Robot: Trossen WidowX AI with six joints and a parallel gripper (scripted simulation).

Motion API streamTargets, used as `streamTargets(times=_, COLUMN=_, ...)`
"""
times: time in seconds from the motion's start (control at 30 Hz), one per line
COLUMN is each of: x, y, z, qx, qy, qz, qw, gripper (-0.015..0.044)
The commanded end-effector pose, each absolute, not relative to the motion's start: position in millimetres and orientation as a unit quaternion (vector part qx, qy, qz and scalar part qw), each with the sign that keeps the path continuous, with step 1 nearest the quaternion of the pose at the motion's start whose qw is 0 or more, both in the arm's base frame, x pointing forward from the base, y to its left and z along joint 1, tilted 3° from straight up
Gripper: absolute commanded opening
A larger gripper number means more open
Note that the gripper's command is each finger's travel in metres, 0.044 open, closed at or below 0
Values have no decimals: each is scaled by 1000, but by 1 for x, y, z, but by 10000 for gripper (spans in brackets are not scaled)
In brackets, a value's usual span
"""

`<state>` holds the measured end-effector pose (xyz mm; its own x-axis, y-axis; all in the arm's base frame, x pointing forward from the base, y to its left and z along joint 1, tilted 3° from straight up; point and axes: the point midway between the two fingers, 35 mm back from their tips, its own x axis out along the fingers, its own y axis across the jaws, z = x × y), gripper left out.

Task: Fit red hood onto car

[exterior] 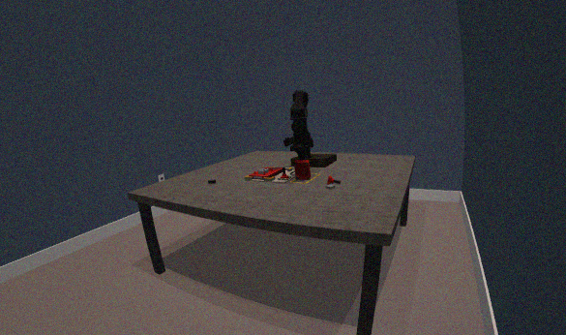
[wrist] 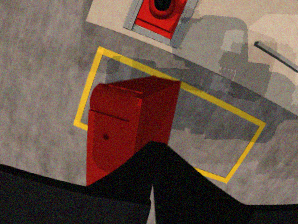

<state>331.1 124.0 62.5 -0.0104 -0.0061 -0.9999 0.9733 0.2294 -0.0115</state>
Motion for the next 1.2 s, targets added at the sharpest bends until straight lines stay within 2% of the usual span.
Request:
streamTargets(times=0.0, x=333, y=124, z=61, qx=432, qy=557, qz=-444, qw=554, gripper=0)
streamTargets(times=0.47, x=340, y=125, z=66, qx=432, qy=557, qz=-444, qw=554, gripper=0)
streamTargets(times=0.77, x=339, y=127, z=140, qx=432, qy=557, qz=-444, qw=554, gripper=0)
streamTargets(times=1.17, x=341, y=128, z=139, qx=438, qy=554, qz=-439, qw=556, gripper=0)
